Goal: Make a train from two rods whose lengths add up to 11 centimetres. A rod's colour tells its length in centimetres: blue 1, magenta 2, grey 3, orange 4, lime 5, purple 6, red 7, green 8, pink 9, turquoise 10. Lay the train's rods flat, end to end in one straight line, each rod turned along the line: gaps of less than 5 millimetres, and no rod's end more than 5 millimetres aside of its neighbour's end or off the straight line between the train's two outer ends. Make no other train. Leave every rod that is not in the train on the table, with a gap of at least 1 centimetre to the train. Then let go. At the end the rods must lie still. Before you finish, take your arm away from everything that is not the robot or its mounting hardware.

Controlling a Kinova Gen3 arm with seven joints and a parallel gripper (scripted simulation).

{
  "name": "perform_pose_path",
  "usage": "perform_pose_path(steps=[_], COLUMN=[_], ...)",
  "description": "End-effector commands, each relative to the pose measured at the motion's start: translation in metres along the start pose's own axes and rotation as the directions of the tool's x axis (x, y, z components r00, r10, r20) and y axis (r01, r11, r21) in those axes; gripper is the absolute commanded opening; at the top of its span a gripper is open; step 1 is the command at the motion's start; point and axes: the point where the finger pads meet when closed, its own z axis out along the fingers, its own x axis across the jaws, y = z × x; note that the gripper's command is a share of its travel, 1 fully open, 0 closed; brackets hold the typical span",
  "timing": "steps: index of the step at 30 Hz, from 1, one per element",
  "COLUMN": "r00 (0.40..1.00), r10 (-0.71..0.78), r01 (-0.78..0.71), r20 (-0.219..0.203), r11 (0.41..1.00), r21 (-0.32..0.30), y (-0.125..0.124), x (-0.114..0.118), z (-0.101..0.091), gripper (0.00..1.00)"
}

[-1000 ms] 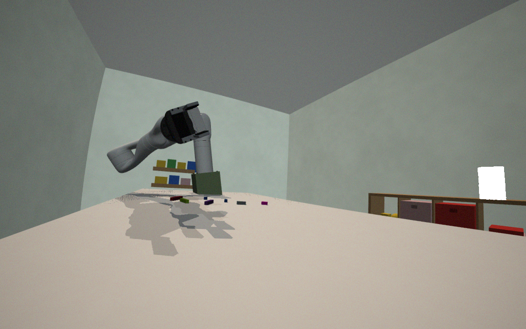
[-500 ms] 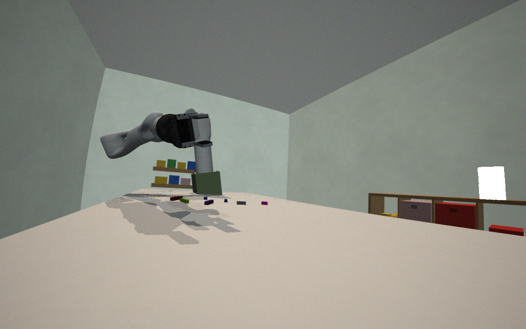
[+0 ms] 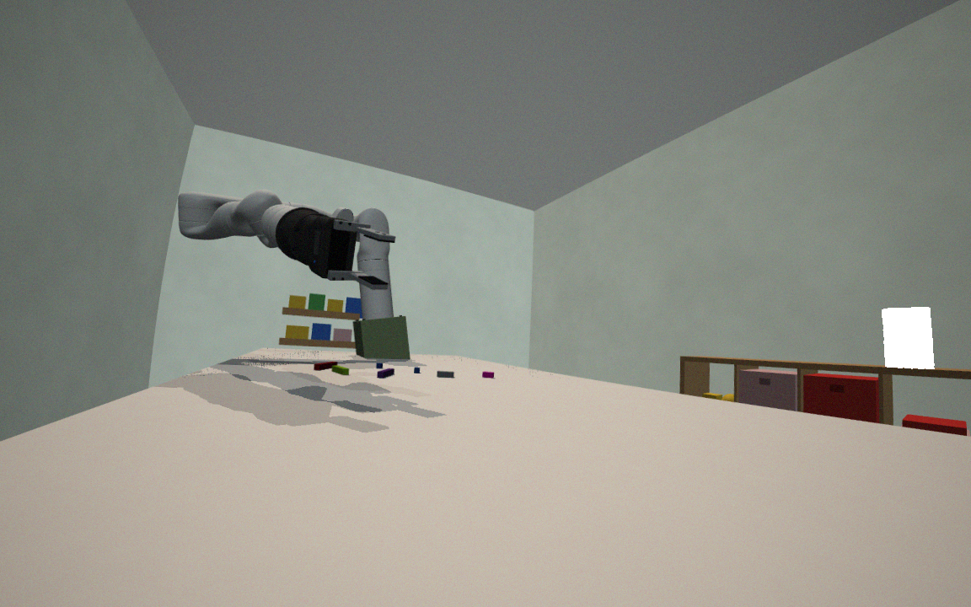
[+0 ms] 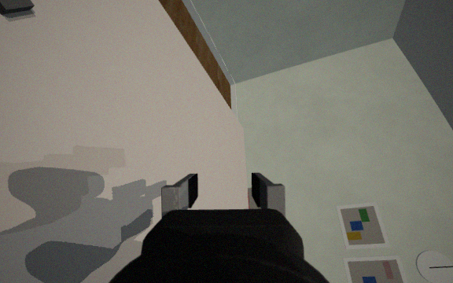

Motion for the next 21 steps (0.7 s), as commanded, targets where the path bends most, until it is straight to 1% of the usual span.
perform_pose_path(steps=[1,14,15,21], r00=[0.998,0.998,0.995,0.995], r10=[-0.06,-0.06,-0.089,-0.089], r01=[0.059,0.059,0.088,0.088], r20=[0.026,0.026,0.041,0.041], r11=[0.998,0.998,0.996,0.996], r21=[0.006,0.006,0.025,0.025], y=[0.0074,0.0074,0.0049,0.0049], x=[0.0063,0.0063,0.0038,0.0038], z=[-0.0031,-0.0031,-0.0037,-0.0037], gripper=[1.0,1.0,1.0,1.0])
